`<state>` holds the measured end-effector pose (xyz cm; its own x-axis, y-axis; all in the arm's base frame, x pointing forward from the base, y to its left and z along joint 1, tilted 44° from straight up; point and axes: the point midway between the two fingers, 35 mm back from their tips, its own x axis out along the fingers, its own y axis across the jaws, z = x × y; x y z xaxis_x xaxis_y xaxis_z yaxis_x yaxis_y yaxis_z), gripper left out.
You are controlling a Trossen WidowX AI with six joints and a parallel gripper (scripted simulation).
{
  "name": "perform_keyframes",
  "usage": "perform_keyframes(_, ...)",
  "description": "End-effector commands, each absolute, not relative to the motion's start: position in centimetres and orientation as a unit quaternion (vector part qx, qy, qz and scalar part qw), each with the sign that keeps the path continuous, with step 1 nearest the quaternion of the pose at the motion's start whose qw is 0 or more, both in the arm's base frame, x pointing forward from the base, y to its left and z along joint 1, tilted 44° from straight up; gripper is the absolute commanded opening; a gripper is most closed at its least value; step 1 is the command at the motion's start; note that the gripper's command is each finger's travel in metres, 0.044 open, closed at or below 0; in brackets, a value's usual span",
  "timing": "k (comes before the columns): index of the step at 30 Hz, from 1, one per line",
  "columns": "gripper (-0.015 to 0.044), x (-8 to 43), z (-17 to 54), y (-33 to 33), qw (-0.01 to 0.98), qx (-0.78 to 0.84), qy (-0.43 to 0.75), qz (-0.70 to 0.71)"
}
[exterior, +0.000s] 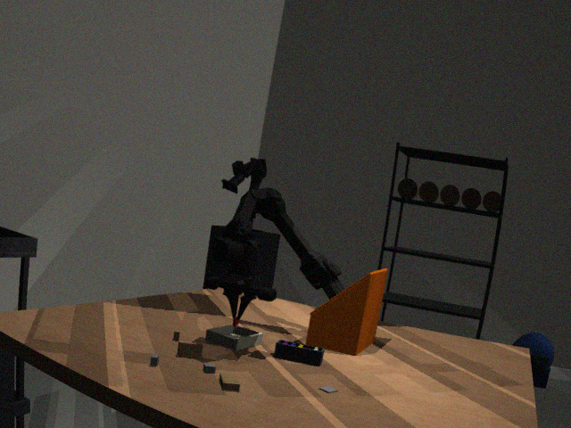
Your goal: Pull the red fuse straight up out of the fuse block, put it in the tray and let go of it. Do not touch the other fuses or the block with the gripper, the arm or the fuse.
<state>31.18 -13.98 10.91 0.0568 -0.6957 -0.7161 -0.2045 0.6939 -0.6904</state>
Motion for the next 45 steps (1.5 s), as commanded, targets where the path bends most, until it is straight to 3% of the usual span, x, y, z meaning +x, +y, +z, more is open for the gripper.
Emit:
perform_keyframes(1,0.0,31.1,10.2,-14.5,0.64,-0.341,0.662,-0.189)
perform_keyframes(6,0.0,31.1,10.1,-14.6,0.64,-0.342,0.662,-0.189)
perform_keyframes(19,0.033,31.1,10.6,-14.3,0.641,-0.341,0.661,-0.191)
perform_keyframes(23,0.033,30.9,12.9,-11.9,0.64,-0.341,0.663,-0.188)
perform_keyframes(45,0.033,30.9,12.8,-11.9,0.639,-0.341,0.664,-0.185)
